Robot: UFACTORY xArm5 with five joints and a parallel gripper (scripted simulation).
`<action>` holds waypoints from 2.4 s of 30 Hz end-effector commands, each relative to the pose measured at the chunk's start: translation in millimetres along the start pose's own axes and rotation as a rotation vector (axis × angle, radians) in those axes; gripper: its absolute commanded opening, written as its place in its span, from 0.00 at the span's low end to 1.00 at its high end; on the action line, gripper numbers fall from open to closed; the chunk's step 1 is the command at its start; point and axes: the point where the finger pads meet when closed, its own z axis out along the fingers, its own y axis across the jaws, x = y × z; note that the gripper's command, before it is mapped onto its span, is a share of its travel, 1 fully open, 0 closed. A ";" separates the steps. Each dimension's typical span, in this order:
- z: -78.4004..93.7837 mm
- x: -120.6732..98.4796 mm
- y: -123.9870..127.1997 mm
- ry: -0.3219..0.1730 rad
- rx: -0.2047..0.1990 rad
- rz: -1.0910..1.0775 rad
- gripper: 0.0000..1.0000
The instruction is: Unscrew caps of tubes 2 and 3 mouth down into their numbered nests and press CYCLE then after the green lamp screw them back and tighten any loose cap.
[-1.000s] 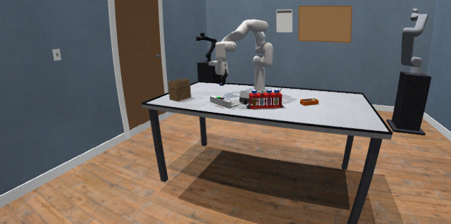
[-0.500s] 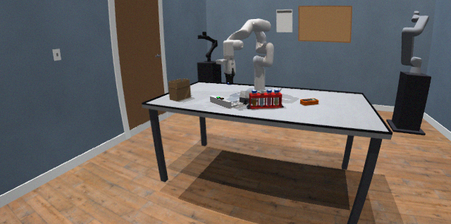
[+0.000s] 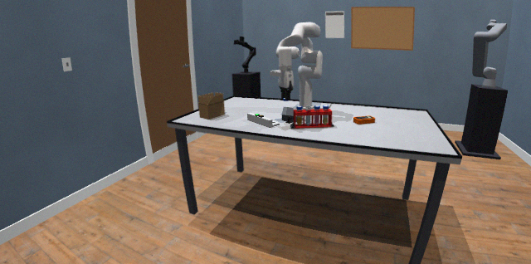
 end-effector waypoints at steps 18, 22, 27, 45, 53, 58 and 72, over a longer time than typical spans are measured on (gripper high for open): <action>-1.6 -79.2 -116.6 0.003 0.004 0.001 0.00; -1.6 -79.2 -116.7 0.003 0.004 0.001 0.00; 4.4 -79.2 -116.7 0.003 0.004 0.001 0.00; 23.5 -79.2 -116.8 0.003 0.004 0.001 0.00; 26.0 -79.2 -116.7 0.003 0.003 0.001 0.00; 27.8 -79.2 -116.7 0.003 0.003 0.001 0.00; 33.3 -79.2 -116.7 0.003 0.003 0.001 0.00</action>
